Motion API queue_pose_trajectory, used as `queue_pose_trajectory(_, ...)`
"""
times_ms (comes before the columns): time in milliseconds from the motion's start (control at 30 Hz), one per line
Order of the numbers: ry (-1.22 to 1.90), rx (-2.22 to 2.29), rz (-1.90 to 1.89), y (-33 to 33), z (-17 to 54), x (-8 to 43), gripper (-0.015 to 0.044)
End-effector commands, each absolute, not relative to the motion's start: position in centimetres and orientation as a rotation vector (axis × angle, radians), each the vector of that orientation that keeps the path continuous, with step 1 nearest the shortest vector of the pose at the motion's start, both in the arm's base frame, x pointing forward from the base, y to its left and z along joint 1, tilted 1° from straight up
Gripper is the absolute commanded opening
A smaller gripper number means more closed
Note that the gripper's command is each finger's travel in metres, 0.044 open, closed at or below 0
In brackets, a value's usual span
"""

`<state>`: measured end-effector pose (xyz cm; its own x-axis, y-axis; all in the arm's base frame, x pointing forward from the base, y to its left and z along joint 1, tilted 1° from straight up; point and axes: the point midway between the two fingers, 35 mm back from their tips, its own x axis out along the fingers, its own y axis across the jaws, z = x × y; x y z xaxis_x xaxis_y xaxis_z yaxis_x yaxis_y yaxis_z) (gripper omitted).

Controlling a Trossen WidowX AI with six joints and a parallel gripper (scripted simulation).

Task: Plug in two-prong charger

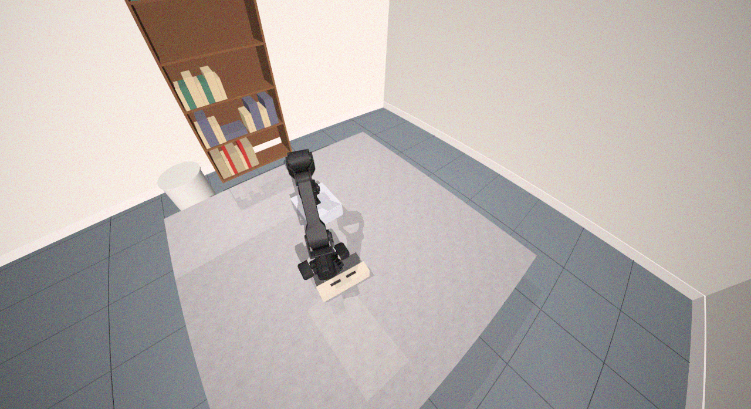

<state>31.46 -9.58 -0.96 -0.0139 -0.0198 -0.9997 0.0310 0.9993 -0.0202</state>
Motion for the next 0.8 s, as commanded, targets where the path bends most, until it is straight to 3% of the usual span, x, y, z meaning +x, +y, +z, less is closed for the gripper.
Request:
queue_pose_trajectory(0, 1.579, 0.021, -0.047, -9.55, -0.87, 32.02, 0.0)
queue_pose_trajectory(767, 1.579, 0.03, -0.056, -9.41, -0.87, 32.74, 0.0)
